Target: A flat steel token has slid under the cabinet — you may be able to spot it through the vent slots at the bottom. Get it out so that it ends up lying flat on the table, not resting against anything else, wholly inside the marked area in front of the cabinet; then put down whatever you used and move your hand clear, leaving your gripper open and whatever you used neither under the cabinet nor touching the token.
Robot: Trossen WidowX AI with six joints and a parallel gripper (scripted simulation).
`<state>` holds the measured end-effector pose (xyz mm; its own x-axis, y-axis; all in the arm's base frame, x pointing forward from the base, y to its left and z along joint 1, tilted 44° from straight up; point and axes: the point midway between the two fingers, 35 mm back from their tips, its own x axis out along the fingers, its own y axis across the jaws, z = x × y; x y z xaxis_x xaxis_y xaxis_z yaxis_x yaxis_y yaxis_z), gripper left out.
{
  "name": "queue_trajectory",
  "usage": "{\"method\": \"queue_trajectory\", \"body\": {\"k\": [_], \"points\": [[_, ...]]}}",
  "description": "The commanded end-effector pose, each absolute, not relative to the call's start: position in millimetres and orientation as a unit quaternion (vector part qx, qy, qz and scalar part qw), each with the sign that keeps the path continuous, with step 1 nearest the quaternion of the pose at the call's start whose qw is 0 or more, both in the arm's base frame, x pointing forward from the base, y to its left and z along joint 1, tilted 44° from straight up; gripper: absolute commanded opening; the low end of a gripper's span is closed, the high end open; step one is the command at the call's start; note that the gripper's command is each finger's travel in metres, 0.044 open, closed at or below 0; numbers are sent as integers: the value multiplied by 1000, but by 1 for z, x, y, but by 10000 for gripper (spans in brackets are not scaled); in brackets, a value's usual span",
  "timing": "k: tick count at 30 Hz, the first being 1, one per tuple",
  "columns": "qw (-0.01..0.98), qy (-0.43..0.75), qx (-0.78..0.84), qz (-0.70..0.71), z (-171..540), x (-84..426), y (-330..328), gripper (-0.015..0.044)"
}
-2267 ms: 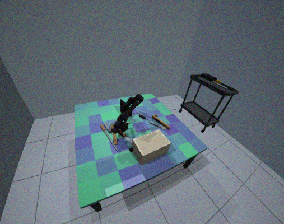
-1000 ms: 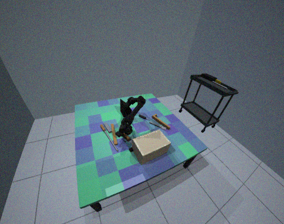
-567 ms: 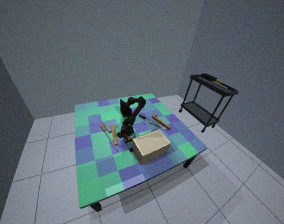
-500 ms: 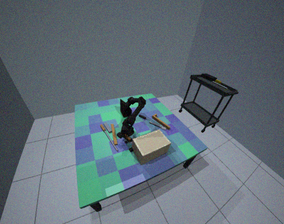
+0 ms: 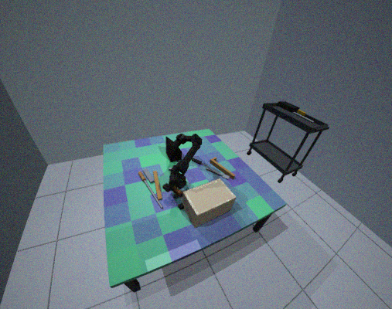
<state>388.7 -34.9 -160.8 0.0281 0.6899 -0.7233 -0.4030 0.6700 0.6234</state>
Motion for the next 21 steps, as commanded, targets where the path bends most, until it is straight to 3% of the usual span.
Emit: {"method": "queue_trajectory", "body": {"k": [1, 21], "points": [[707, 578, 125, 388, -158, 389, -31, 0], [707, 578, 125, 388, -146, 380, -17, 0]]}}
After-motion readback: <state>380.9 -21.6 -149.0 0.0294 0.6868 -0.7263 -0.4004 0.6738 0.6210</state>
